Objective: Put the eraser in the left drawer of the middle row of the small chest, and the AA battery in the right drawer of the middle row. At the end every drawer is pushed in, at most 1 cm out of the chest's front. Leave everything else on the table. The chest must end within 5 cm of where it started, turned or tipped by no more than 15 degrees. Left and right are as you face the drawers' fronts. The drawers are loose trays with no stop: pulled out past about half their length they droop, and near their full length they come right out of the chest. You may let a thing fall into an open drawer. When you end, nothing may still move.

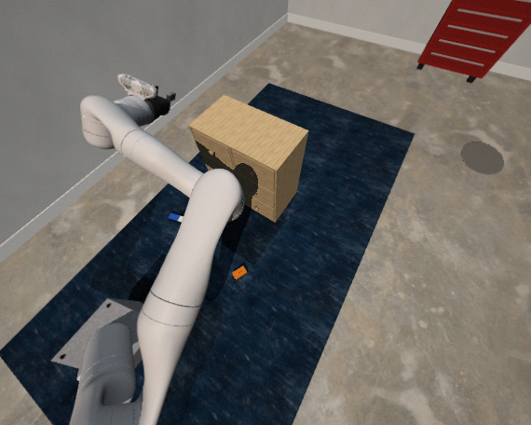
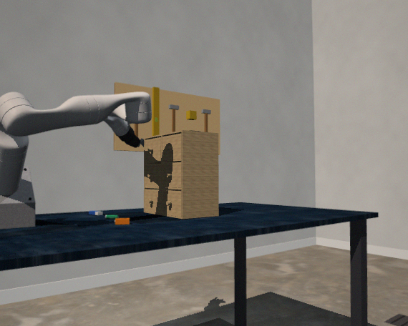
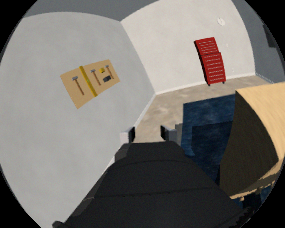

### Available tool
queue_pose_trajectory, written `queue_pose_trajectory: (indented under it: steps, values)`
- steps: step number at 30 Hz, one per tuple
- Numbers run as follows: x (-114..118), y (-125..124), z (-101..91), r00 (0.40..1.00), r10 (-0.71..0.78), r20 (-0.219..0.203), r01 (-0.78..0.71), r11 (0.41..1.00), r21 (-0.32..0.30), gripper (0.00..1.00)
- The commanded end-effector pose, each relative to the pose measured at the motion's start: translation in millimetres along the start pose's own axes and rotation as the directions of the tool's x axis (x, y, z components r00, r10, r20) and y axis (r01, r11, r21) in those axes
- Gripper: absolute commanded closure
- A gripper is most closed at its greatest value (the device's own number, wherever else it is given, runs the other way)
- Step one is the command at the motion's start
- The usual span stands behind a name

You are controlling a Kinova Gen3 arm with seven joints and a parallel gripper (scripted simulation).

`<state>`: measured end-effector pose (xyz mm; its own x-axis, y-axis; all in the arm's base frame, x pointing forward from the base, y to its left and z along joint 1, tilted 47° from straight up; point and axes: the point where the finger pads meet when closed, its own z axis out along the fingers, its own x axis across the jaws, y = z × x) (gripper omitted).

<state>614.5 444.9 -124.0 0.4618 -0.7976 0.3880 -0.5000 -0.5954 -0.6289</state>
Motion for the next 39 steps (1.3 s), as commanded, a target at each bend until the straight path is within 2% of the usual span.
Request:
queue_pose_trajectory:
  steps: [1,25,34,39]
  values:
    - [-1,-2,-0.9,1.000,0.000,0.001,0.000,1.000,0.003,0.00]
    - [-2,-3,-1.0,1.000,-0.002,0.004,0.002,1.000,0.005,0.00]
    - [-10,-6,-1.7,1.000,-0.014,0.021,0.014,1.000,0.018,0.00]
    - [-22,-11,-3.1,0.998,-0.032,0.046,0.031,0.999,0.037,0.00]
